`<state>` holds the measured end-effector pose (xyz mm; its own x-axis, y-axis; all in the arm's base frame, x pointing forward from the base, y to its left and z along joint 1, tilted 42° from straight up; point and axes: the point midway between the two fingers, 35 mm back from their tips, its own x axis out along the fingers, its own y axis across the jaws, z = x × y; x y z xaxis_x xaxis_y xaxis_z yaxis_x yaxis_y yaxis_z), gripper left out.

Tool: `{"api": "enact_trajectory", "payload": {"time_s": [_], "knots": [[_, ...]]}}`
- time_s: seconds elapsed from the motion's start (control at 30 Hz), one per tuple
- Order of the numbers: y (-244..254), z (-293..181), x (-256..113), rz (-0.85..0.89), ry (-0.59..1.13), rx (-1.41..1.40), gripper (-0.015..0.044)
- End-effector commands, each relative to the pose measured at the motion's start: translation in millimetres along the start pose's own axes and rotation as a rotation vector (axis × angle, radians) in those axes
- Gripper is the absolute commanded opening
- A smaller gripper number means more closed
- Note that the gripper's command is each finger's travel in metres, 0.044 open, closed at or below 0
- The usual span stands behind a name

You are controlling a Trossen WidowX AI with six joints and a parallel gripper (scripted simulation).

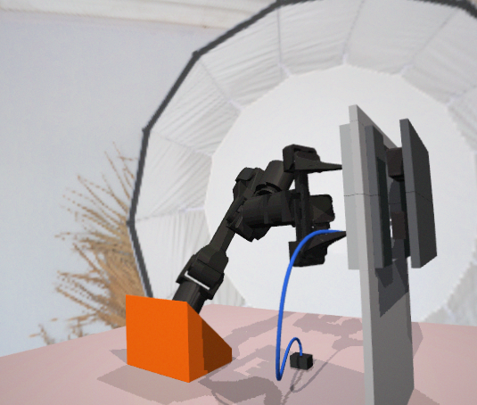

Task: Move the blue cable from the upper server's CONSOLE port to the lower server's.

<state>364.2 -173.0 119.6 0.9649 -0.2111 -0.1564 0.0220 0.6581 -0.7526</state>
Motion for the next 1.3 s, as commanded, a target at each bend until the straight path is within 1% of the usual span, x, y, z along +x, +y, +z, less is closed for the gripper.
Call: {"api": "enact_trajectory", "payload": {"time_s": [0.0, 1.27], "knots": [[0.0, -1.2, -3.4, 0.006, 0.003, -0.001, 0.044], [-13.5, 1.5, -23.0, 0.007, 0.004, -0.001, 0.044]]}}
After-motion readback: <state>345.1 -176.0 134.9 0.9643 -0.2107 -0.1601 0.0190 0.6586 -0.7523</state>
